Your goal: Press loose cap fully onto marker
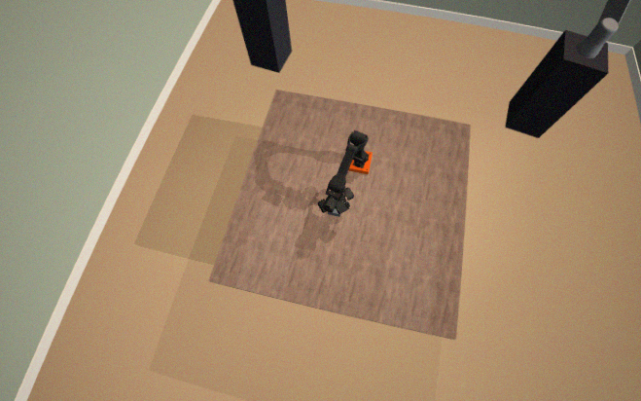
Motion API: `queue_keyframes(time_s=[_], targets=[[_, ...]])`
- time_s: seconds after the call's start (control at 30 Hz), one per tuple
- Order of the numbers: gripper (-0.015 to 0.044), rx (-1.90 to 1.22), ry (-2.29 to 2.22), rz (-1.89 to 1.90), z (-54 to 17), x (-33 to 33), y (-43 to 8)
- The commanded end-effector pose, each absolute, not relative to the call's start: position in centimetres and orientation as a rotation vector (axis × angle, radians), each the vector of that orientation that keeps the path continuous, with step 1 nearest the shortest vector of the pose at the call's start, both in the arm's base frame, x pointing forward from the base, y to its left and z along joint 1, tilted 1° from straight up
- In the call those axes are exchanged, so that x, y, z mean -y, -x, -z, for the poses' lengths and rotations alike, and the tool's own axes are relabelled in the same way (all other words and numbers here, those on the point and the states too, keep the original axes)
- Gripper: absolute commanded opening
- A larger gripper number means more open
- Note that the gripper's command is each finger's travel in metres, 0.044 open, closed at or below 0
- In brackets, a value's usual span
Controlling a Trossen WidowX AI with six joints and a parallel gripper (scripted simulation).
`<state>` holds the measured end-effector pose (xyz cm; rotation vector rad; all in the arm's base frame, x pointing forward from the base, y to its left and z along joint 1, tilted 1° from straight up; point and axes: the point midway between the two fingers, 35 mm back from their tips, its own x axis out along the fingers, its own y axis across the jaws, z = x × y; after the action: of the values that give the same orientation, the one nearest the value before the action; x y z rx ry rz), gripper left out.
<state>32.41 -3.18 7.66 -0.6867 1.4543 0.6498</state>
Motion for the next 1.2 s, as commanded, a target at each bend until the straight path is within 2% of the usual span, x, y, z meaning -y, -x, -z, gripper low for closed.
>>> queue_keyframes(time_s=[0.0, 1.17], targets=[[0.0, -1.459, 0.689, -0.652, -7.52, 3.22, -32.3], [0.0, -1.459, 0.689, -0.652, -7.51, 3.22, -32.3]])
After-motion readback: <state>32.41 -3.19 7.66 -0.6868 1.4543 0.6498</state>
